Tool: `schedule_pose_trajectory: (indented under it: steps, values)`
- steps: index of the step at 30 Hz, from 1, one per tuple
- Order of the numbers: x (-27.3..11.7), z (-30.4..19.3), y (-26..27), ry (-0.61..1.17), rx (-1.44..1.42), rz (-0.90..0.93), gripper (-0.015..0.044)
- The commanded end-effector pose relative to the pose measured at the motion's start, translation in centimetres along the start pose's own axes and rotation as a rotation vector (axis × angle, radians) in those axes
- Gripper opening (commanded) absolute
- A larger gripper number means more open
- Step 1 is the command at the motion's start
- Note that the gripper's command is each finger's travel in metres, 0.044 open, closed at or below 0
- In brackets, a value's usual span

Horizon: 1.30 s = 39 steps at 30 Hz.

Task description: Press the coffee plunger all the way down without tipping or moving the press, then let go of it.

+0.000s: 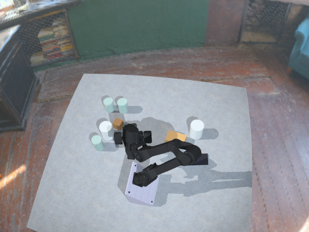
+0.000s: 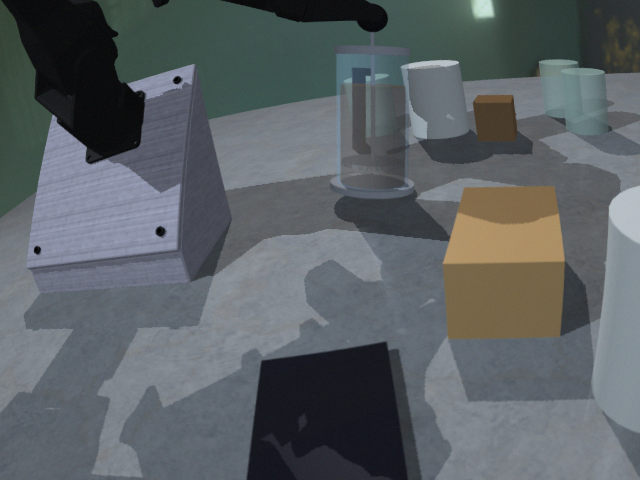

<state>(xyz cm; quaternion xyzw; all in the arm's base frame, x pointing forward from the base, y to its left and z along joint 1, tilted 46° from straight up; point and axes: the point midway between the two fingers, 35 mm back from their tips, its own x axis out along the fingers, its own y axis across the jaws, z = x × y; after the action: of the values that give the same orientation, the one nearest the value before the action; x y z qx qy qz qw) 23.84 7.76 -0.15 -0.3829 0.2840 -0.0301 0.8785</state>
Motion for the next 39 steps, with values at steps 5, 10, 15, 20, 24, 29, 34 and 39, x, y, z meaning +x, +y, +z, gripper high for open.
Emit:
schedule_pose_trajectory:
  steps: [5,10,15,20,24,29,34,39]
  values:
    - [0.0,0.0,0.0,0.001,0.0,0.0,0.0124]
    - [0.0,0.0,0.0,0.001,0.0,0.0,0.0229]
    - [0.0,0.0,0.0,0.001,0.0,0.0,0.036]
    - [0.0,0.0,0.0,0.001,0.0,0.0,0.044]
    - [-0.1,0.5,0.2,-0.006,-0.001,0.01,0.044]
    - [-0.9,1.5,0.6,-0.003,-0.015,0.02,0.044]
    - [-3.5,3.5,0.5,0.018,-0.011,0.022,0.044]
    - [-6.7,5.1,-1.0,0.019,-0.014,0.009,0.044]
